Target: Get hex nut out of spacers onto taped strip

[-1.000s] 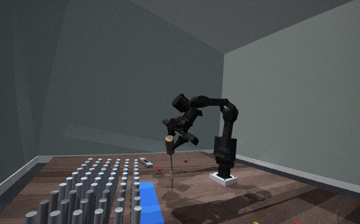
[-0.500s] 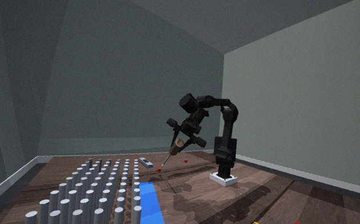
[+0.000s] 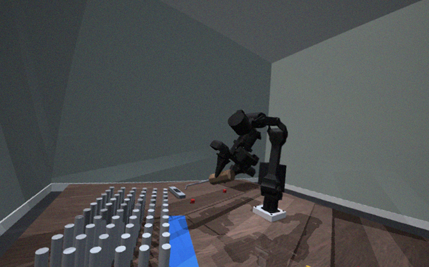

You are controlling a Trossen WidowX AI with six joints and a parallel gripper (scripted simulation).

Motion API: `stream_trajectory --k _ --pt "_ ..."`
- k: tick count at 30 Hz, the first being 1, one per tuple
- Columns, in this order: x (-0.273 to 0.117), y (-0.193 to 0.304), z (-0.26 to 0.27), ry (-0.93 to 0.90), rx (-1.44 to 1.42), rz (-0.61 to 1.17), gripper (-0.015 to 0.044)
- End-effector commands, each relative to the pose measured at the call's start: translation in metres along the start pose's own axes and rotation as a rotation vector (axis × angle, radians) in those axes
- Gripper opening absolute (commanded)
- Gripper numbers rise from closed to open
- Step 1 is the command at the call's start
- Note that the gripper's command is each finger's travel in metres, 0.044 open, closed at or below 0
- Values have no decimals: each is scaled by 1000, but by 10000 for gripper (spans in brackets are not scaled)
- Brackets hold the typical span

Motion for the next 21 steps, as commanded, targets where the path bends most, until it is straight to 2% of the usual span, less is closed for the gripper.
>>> stream_trajectory --k 1,21 --pt "-2 -6 6 2 -128 4 0" --pt "-19 -39 34 34 -802 -6 0"
Point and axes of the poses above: the point midway between the two fingers, 35 mm back from their tips, its own x axis out along the fingers, its own z axis across the jaws, y = z × x, the point moved 5 cm from there along -x, back along the fingers, and after that the axes turned 11 degrees about x, right-handed, at the moved point
